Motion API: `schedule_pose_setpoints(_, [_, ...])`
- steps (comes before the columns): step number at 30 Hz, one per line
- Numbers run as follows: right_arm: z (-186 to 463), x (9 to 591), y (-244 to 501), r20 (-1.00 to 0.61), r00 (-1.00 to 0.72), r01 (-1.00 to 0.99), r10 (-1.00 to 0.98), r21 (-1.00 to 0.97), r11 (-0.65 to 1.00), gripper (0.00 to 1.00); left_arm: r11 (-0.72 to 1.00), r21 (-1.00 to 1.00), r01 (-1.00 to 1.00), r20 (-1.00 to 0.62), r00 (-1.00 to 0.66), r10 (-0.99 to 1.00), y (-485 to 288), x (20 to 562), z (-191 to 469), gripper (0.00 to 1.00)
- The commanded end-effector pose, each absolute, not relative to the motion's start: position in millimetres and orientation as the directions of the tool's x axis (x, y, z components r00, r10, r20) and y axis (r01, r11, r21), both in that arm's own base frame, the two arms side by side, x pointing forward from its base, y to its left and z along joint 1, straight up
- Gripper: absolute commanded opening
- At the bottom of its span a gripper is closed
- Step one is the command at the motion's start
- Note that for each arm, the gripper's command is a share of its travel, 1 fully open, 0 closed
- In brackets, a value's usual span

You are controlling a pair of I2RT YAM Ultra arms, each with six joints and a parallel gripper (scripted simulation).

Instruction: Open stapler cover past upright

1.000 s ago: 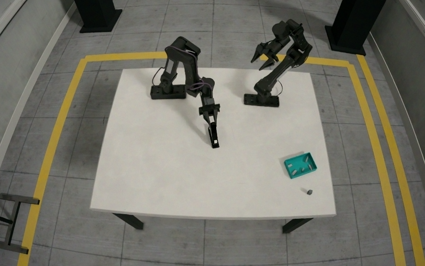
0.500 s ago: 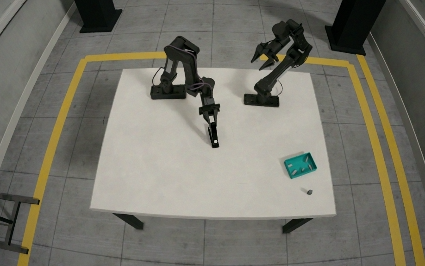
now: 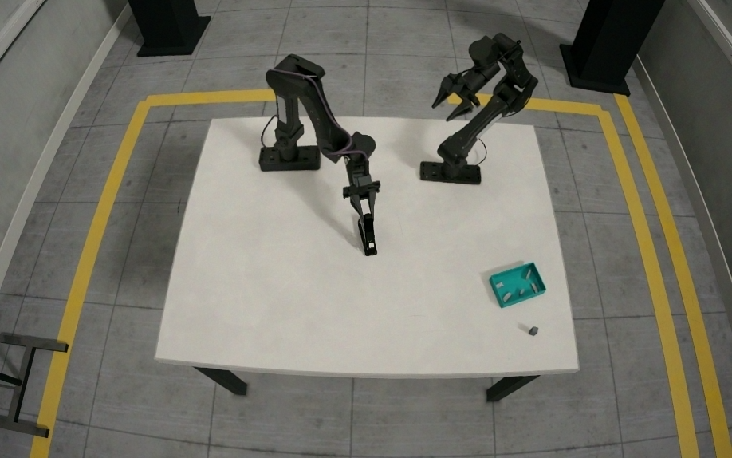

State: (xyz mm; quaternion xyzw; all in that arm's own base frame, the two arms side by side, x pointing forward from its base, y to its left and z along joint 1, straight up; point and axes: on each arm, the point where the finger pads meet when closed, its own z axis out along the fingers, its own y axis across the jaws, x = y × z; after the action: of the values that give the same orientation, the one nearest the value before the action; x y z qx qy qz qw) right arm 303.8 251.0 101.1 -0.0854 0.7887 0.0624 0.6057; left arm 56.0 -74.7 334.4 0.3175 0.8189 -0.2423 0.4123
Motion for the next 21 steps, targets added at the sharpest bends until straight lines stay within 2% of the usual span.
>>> schedule_pose_setpoints(1, [112,311,255,-0.958,-0.285,-0.202,-0.032,0.027,0.979,0.17,0.681,-0.137,0.719,-0.841,-0.448,0.304,-73,55,342,0.55])
schedule_pose_setpoints(21, [115,334,259,-0.862,-0.500,-0.203,-0.083,0.023,0.979,0.17,0.681,-0.137,0.719,-0.841,-0.448,0.304,-73,55,342,0.55])
